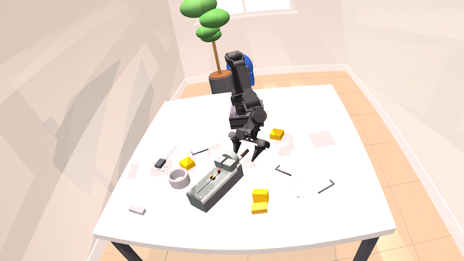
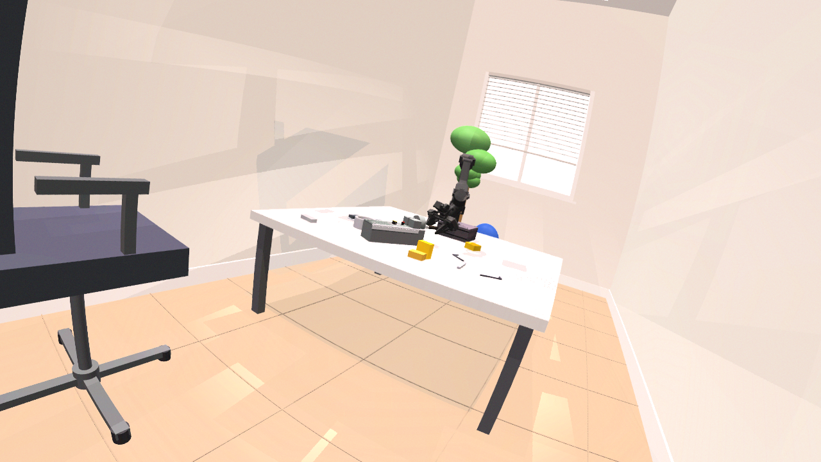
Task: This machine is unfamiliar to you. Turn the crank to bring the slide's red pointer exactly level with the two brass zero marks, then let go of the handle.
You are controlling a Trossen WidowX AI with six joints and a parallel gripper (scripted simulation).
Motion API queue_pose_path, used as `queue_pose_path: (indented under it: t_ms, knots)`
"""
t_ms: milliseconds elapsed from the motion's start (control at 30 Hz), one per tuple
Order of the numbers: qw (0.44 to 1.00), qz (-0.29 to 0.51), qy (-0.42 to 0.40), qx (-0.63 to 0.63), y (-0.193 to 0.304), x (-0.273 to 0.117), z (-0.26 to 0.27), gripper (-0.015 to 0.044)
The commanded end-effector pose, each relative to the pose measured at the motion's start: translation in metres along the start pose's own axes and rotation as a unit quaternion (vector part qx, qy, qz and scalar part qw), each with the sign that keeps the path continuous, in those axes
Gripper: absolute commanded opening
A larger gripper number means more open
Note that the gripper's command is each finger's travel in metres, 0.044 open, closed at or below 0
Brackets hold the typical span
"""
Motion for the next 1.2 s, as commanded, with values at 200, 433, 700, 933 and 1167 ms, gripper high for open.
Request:
queue_pose_path:
  t_ms: [200,433,700,933,1167]
  knots:
    - [1.000,-0.001,0.002,0.000,0.0059,0.0053,-0.0031,0.0361]
    - [1.000,-0.001,0.002,0.000,0.0059,0.0053,-0.0031,0.0177]
    - [1.000,-0.001,0.002,0.000,0.0059,0.0053,-0.0031,0.0000]
    - [1.000,-0.001,0.002,0.000,0.0069,0.0057,-0.0034,0.0000]
    - [1.000,-0.001,0.002,0.000,0.0108,0.0097,-0.0055,0.0000]
Point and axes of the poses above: the point midway between the two fingers, 35 mm back from their tips, its own x axis out along the fingers, its own z axis across the jaws, y = z × x, the point moved 3 cm from there along -x, back along the fingers, and after that the axes turned 11 degrees about x, right-handed, at the moved point
